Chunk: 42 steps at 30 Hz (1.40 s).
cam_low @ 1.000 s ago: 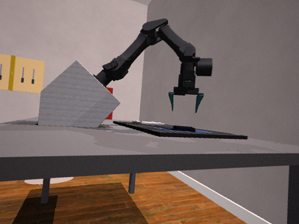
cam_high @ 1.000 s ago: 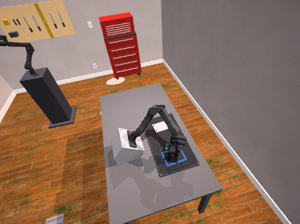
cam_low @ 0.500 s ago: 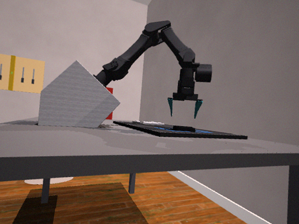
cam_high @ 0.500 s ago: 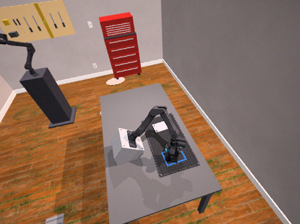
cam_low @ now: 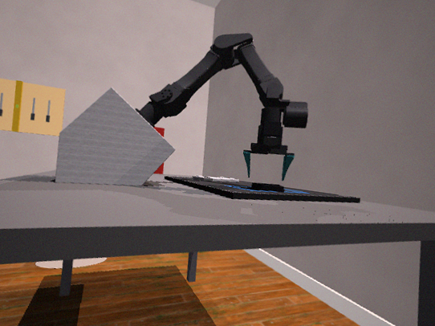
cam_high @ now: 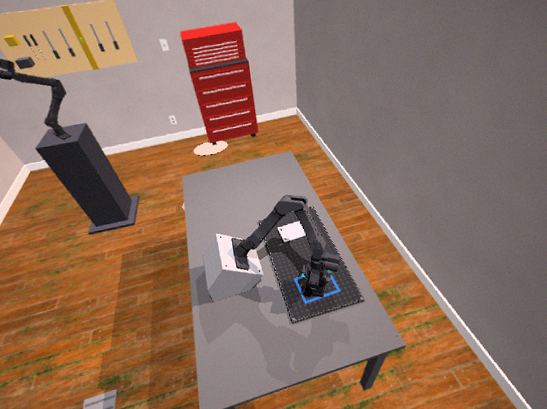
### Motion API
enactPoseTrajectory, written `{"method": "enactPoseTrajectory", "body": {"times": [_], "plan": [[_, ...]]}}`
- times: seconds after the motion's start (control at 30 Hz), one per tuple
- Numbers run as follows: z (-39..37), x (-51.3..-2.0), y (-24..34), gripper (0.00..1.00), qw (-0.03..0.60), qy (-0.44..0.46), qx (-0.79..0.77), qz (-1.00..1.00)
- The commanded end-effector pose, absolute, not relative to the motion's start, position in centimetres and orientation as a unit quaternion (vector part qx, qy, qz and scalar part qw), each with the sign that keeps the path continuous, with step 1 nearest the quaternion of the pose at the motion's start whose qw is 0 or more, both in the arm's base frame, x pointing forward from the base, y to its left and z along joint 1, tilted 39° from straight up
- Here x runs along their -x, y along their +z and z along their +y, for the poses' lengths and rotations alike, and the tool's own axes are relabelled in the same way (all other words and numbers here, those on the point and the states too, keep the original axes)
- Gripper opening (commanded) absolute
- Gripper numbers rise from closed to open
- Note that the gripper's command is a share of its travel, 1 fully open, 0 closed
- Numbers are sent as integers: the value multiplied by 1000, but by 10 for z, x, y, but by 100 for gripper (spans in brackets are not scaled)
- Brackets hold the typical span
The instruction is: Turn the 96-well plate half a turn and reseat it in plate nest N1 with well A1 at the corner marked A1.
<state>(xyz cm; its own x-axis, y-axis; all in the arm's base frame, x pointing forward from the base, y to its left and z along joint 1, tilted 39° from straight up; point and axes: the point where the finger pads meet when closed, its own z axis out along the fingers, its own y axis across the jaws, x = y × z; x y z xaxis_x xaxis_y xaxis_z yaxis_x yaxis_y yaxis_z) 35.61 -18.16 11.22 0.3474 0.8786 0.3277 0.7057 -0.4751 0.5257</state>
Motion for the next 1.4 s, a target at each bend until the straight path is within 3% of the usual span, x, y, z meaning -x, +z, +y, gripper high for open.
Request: {"method": "enactPoseTrajectory", "body": {"times": [0.0, 1.23, 1.27, 1.37], "plan": [[-188, -358, 116, 100, 162, 291, -808, 486], [-187, -375, 95, 100, 162, 292, -808, 486], [-187, -375, 95, 0, 162, 292, -808, 486], [-187, -375, 95, 0, 162, 292, -808, 486]]}}
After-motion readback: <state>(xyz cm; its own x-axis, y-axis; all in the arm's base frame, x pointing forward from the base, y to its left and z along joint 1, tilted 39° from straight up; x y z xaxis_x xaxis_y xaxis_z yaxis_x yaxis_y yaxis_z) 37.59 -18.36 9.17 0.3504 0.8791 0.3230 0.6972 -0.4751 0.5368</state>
